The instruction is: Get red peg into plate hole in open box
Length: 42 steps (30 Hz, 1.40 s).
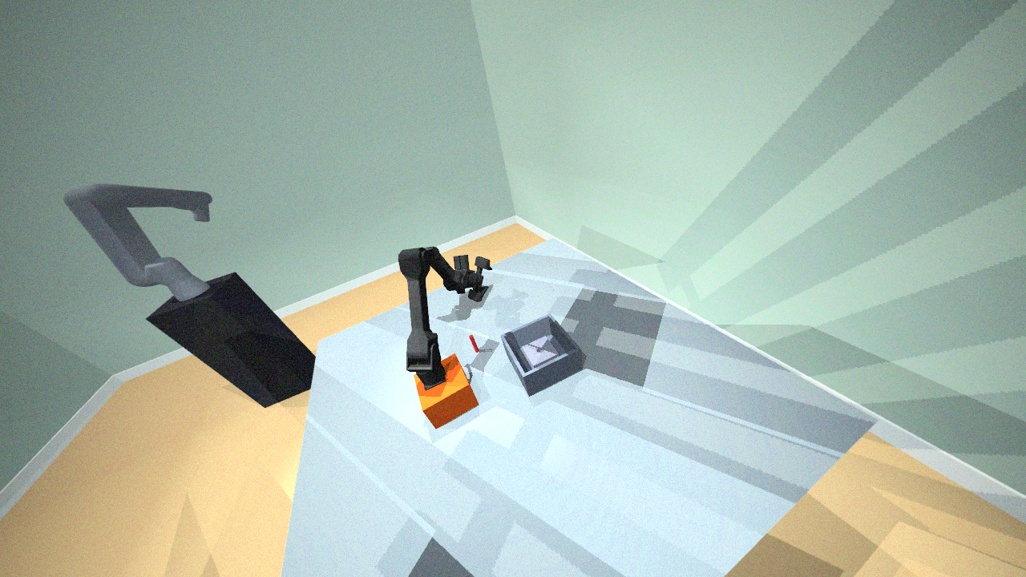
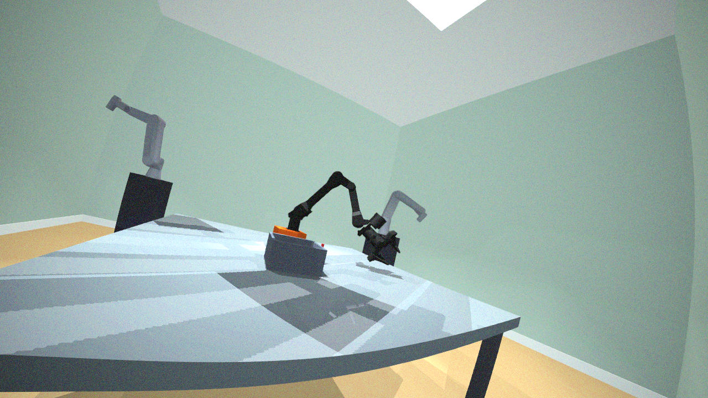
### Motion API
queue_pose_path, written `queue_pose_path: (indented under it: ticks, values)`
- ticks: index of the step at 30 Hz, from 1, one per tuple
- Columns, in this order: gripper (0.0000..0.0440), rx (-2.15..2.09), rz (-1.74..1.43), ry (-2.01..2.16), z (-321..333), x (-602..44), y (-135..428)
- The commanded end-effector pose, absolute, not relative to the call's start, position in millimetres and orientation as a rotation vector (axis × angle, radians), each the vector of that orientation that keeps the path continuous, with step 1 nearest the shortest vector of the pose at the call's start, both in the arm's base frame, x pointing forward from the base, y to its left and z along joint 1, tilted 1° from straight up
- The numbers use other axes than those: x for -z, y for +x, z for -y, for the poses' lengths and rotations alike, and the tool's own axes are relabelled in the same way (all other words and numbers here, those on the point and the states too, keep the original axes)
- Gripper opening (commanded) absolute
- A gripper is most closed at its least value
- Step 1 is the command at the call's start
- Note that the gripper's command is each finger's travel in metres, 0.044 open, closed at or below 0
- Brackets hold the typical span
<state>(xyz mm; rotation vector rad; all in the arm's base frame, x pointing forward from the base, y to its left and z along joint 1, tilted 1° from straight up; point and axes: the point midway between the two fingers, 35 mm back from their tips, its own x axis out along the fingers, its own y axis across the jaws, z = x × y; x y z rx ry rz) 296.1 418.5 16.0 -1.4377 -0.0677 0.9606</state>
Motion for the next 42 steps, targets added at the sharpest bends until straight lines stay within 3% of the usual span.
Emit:
queue_pose_path:
  ticks: [1, 5, 23, 42]
  values:
    - [0.0410, -0.960, 0.035, -1.419, -416, -17, 298]
    - [0.0440, -0.948, -0.095, -1.337, -404, -21, 306]
    - [0.0440, -0.782, -0.594, -0.914, -346, -55, 325]
    - [0.0440, -0.454, -1.000, -0.440, -276, -93, 308]
